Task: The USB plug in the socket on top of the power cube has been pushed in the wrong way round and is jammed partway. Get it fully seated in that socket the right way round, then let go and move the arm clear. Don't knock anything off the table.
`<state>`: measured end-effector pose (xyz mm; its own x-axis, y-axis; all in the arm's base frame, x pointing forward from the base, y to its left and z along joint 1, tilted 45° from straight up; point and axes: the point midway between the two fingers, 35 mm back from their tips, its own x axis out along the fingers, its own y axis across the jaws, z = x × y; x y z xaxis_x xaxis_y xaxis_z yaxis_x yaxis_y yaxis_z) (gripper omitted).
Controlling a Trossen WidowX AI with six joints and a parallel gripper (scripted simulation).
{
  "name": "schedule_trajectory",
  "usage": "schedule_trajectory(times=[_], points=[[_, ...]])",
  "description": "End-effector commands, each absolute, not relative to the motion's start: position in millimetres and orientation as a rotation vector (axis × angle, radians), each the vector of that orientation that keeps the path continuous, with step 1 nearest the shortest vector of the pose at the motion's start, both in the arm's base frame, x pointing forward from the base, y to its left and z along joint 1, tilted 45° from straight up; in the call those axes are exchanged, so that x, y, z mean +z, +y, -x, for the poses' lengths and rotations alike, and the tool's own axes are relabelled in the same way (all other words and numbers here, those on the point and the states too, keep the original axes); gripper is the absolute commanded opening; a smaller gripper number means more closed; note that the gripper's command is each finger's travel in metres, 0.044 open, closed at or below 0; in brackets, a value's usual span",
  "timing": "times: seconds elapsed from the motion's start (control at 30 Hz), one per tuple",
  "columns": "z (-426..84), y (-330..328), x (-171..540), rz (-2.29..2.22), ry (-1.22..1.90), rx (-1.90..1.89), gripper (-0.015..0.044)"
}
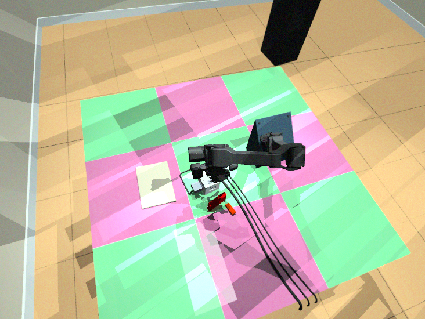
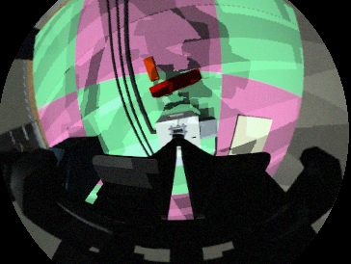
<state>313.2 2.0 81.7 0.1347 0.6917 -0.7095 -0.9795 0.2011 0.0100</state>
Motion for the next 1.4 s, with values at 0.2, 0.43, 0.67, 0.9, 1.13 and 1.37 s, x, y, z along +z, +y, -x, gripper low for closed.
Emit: schedule_trajectory(times=[0.2, 0.43, 0.67, 0.9, 1.13, 1.37], points=[[-312.8, 2.6, 81.0, 0.316, 0.823, 1.188, 0.0], [-312.8, 2.6, 81.0, 0.165, 0.925, 1.103, 0.0], [-312.8, 2.6, 81.0, 0.015, 1.02, 1.012, 0.0], [-312.8, 2.6, 81.0, -0.136, 1.11, 0.916, 0.0], [-312.8, 2.6, 81.0, -0.286, 1.193, 0.813, 0.0], [-312.8, 2.6, 81.1, -0.436, 1.269, 0.704, 0.0]])
